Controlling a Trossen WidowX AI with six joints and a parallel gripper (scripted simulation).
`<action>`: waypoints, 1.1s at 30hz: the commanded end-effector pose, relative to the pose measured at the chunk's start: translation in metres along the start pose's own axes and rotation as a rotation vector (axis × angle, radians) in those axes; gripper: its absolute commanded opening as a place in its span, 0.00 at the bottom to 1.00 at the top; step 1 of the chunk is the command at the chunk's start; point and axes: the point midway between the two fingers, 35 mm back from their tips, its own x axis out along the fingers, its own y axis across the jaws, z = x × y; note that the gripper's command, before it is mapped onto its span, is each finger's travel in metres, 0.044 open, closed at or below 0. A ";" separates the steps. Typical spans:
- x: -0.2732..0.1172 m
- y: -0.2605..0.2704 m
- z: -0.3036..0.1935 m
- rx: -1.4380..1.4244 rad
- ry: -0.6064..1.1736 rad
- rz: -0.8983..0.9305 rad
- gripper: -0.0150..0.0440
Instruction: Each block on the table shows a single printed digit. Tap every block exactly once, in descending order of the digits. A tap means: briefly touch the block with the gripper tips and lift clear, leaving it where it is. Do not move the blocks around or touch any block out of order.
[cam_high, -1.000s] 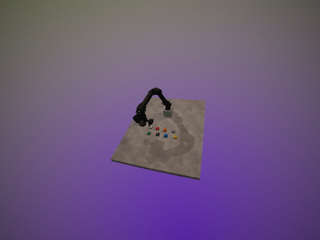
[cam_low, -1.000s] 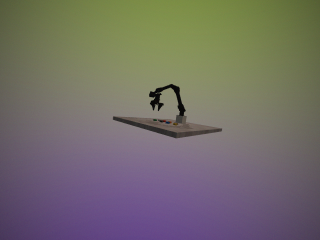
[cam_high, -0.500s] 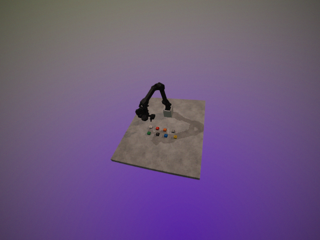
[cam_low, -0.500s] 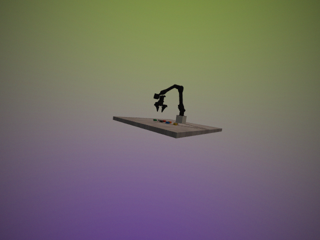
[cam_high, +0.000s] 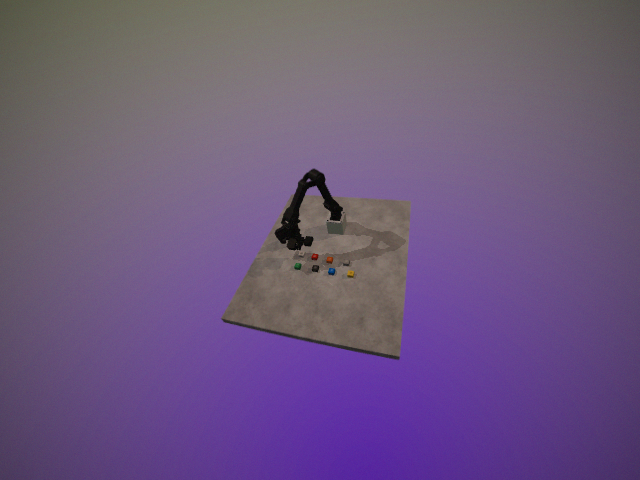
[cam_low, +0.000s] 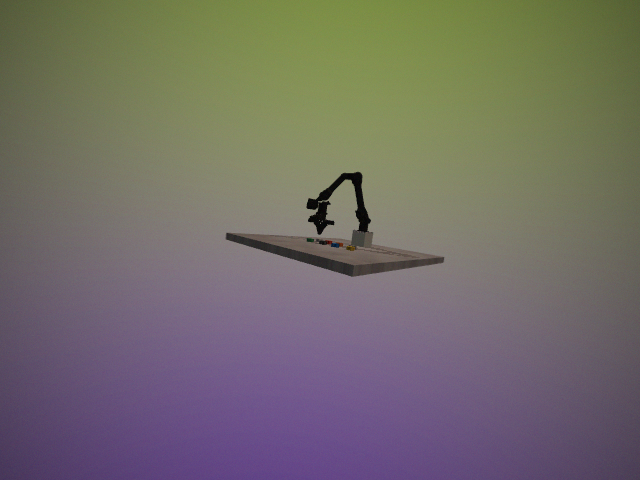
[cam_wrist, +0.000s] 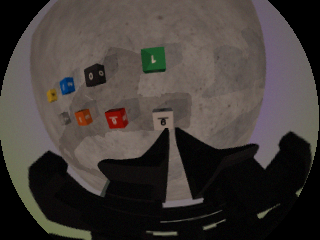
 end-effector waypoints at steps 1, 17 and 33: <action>0.002 0.001 0.000 -0.001 0.000 0.003 0.29; 0.018 0.001 0.000 -0.001 0.000 0.003 0.29; 0.027 0.000 0.000 -0.004 -0.002 -0.001 0.29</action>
